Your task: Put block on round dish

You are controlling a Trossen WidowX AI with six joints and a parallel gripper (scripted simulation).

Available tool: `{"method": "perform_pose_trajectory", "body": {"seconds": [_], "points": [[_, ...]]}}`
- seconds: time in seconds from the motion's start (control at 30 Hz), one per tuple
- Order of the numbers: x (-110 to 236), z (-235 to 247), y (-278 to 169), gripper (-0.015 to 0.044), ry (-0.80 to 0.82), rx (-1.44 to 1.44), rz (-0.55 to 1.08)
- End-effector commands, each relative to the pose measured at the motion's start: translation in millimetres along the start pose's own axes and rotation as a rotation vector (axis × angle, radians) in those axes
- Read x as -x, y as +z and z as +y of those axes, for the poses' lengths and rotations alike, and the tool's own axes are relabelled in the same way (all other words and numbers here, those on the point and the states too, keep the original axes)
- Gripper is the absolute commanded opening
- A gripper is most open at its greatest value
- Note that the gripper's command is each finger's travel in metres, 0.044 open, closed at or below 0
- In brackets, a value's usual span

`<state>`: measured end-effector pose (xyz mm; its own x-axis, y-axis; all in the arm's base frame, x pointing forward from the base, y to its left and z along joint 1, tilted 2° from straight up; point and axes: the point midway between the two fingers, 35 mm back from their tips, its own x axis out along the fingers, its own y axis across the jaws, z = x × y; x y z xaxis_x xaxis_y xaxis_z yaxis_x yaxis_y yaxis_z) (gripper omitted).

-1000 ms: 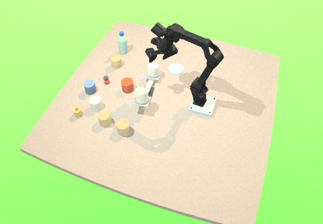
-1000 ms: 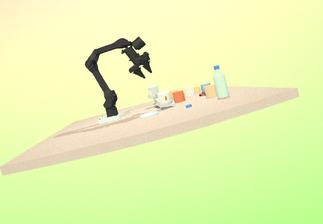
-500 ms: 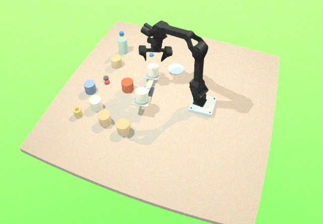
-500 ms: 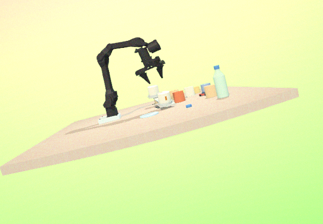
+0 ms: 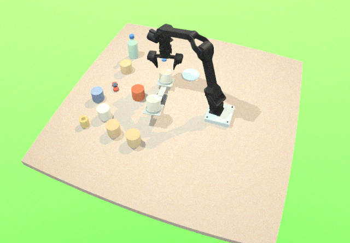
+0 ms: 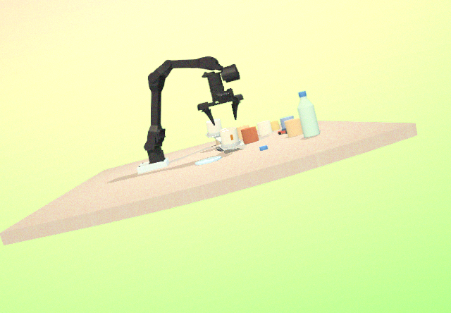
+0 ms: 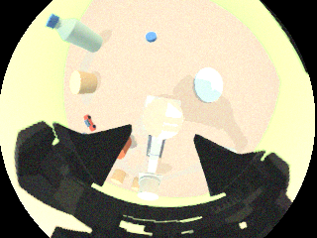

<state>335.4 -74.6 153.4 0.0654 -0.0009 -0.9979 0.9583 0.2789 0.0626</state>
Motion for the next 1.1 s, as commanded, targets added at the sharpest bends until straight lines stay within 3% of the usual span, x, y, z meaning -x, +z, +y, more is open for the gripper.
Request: {"method": "perform_pose_trajectory", "body": {"seconds": [0.0,1.07], "points": [[-2,2,2,0.044,0.003,-0.013,-0.007],[-54,3,3,0.044,0.003,-0.012,-0.008]]}}
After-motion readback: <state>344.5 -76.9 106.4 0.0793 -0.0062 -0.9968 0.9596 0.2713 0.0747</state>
